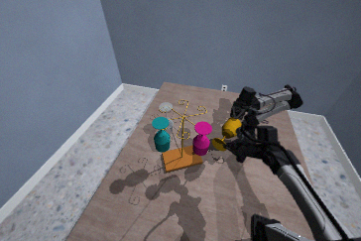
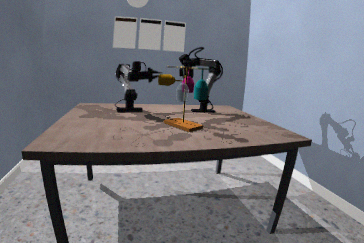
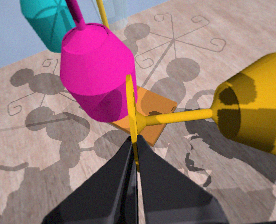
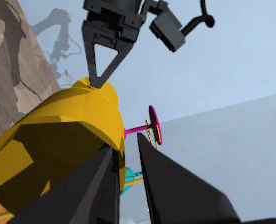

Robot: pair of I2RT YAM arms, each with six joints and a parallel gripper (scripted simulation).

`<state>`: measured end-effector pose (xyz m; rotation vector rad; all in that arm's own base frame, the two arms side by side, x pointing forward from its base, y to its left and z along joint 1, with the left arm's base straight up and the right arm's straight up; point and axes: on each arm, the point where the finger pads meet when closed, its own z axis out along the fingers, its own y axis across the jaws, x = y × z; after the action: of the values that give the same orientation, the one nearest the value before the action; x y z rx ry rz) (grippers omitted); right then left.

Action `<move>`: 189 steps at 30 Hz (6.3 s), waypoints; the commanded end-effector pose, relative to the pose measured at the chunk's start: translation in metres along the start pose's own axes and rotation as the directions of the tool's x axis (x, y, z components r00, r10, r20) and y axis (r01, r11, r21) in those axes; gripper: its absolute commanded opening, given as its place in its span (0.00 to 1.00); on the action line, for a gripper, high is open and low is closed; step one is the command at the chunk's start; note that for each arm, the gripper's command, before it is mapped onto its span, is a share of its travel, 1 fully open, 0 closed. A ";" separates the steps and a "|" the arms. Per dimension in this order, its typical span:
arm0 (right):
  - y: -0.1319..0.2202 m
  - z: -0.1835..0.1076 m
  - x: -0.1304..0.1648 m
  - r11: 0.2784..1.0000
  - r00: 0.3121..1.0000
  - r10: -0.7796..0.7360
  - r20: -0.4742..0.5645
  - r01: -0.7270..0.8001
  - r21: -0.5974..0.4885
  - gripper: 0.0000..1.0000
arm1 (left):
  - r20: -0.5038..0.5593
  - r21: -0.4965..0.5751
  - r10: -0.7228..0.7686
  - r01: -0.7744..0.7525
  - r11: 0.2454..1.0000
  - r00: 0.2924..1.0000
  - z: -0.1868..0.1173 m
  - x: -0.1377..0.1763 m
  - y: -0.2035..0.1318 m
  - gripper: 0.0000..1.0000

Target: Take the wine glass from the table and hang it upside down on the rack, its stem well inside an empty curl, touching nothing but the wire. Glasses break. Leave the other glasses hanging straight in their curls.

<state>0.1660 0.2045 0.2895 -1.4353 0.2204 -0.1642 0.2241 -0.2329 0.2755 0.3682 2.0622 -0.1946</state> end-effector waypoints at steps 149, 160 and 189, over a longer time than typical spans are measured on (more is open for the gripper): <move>-0.153 -0.130 0.248 0.140 0.078 0.989 -0.124 -0.239 0.961 0.16 | 0.072 -0.434 0.851 -0.752 0.497 0.521 0.068 -0.166 -0.147 0.00; -0.153 -0.130 0.248 0.140 0.078 0.989 -0.124 -0.239 0.961 0.16 | -0.062 -0.515 0.928 -0.808 0.286 0.368 0.080 -0.193 -0.143 0.00; -0.153 -0.130 0.248 0.140 0.078 0.989 -0.124 -0.239 0.961 0.16 | -0.234 -0.582 0.926 -0.805 0.111 0.297 0.090 -0.207 -0.069 0.00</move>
<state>0.3796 -0.0004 0.3995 0.0015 1.5773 -0.0020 0.3723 -0.3779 0.3850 1.1199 1.2454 1.1927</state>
